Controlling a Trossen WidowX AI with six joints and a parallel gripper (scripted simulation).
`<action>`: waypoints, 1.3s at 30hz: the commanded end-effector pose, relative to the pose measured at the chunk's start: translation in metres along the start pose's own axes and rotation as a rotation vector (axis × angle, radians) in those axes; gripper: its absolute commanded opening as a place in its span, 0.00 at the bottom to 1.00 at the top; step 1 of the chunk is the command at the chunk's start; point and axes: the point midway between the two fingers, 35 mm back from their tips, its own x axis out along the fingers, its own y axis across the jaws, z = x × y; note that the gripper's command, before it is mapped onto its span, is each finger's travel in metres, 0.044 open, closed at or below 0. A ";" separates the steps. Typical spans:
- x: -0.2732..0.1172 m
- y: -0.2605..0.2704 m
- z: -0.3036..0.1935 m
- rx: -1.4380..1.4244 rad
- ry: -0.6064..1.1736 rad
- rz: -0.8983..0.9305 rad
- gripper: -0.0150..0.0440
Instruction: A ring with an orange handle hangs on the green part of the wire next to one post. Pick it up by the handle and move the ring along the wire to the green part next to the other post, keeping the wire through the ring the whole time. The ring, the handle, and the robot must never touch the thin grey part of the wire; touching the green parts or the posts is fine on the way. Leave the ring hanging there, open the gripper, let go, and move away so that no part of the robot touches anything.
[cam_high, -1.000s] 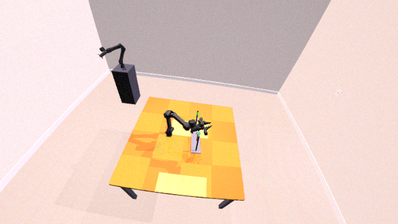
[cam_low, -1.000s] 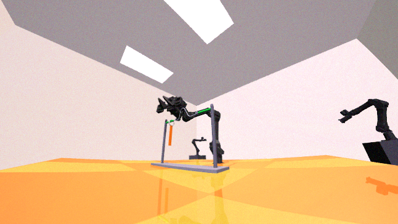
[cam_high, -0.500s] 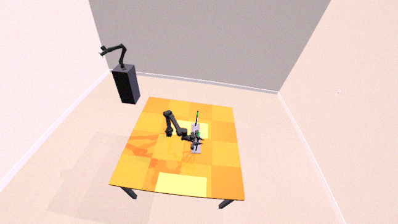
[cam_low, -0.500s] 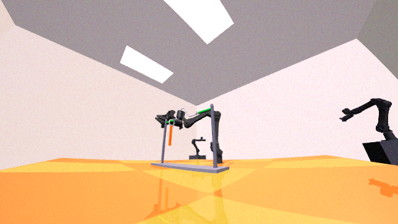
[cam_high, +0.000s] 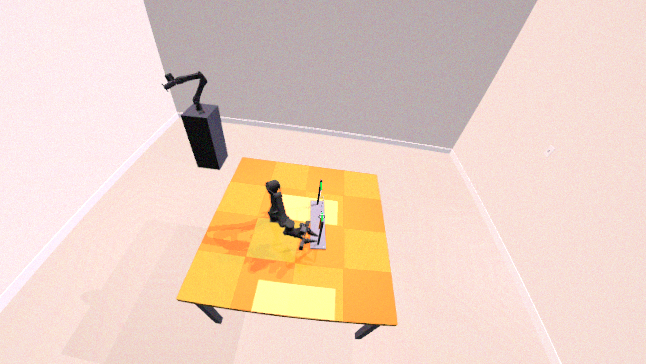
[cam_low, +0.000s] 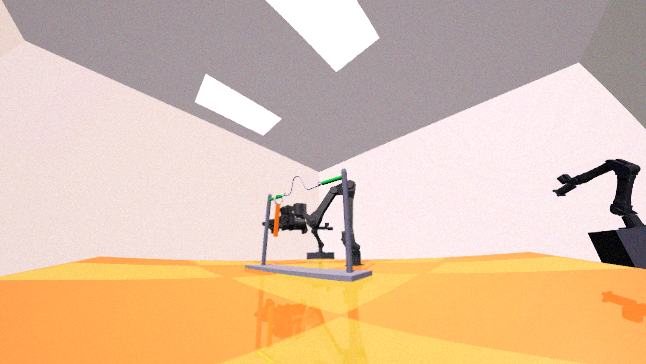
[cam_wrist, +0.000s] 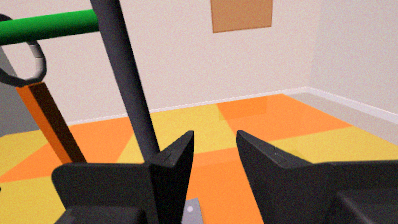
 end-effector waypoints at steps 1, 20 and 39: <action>-0.019 0.012 -0.033 -0.024 0.031 0.039 0.53; -0.089 0.081 -0.112 -0.081 0.065 0.173 0.53; -0.042 0.095 -0.065 -0.103 -0.055 0.205 0.53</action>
